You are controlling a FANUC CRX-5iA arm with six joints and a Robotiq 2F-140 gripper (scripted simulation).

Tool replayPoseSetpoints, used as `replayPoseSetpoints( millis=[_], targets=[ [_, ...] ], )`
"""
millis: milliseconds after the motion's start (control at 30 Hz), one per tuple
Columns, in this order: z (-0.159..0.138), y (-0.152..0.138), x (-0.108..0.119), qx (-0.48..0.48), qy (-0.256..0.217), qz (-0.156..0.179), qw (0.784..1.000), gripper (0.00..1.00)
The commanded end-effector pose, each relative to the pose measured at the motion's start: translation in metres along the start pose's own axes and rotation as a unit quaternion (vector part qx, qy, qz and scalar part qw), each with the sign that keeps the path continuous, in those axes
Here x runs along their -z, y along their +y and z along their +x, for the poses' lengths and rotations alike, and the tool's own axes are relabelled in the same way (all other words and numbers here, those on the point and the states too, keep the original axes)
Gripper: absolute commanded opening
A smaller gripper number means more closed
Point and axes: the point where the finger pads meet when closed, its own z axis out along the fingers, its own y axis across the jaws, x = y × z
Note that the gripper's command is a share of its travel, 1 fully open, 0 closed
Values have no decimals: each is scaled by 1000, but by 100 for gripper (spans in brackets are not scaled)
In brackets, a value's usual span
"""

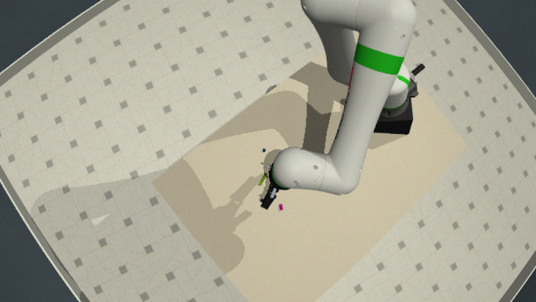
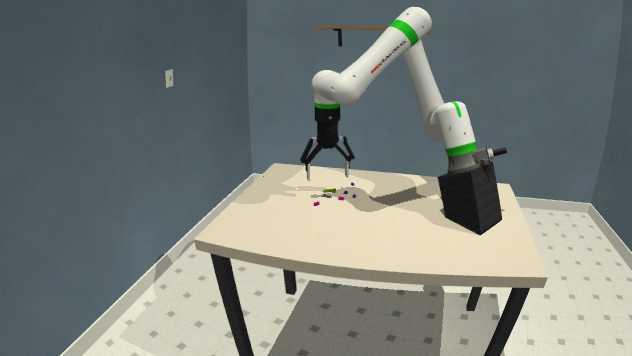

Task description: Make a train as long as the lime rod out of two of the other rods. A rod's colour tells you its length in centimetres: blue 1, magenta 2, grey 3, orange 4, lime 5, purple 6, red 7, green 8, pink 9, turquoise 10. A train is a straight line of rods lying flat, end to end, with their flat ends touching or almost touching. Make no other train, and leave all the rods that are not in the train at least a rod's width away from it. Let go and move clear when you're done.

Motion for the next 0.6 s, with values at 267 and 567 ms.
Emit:
replayPoseSetpoints(
  millis=[267, 567],
  targets=[
    [1, 35, -2, 156, 10, 3, 988, 100],
    [1, 35, -2, 156, 10, 3, 988, 100]
  ],
)
